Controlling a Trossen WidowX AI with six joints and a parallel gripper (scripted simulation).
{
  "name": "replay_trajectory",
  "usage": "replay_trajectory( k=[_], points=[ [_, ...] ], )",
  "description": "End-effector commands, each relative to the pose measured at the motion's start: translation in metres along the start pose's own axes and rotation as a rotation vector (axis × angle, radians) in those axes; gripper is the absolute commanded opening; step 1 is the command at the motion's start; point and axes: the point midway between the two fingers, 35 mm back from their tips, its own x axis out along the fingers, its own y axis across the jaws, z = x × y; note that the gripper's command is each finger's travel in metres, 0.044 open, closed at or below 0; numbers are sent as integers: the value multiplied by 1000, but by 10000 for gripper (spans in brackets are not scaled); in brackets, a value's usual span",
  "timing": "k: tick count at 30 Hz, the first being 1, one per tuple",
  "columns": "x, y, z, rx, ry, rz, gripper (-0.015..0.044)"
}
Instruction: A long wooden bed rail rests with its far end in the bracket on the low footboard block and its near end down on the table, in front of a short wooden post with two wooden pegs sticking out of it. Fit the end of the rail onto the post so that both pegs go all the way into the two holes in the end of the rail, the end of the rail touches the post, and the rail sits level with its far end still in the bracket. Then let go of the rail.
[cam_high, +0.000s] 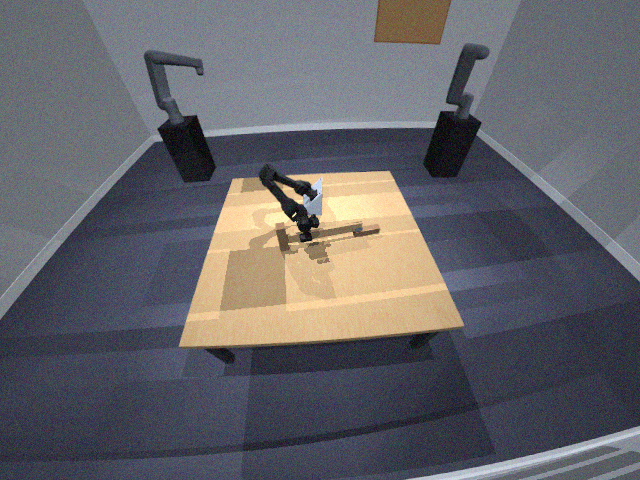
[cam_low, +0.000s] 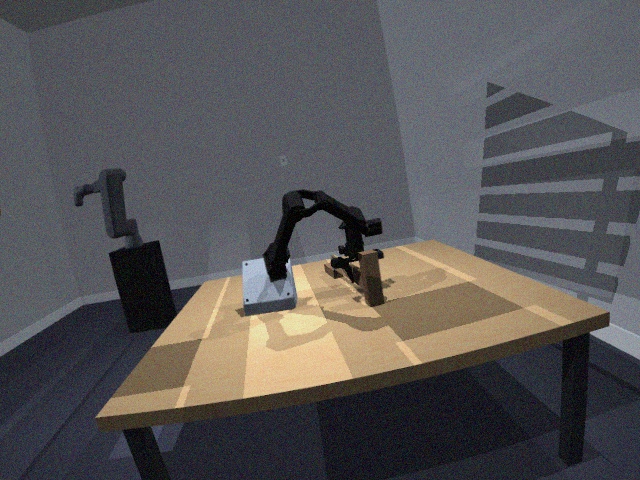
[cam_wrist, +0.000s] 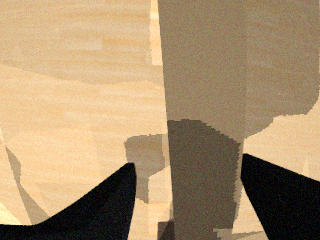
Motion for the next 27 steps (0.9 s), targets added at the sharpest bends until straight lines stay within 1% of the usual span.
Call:
replay_trajectory(
  k=[1, 4, 9, 12, 14, 27],
  points=[
    [0, 0, 0, 0, 0, 0, 368],
    [0, 0, 0, 0, 0, 0, 440],
    [-2, 0, 2, 0, 0, 0, 440],
    [-23, 0, 24, 0, -1, -6, 440],
    [-30, 0, 31, 0, 0, -8, 440],
    [-30, 0, 31, 0, 0, -8, 440]
  ],
)
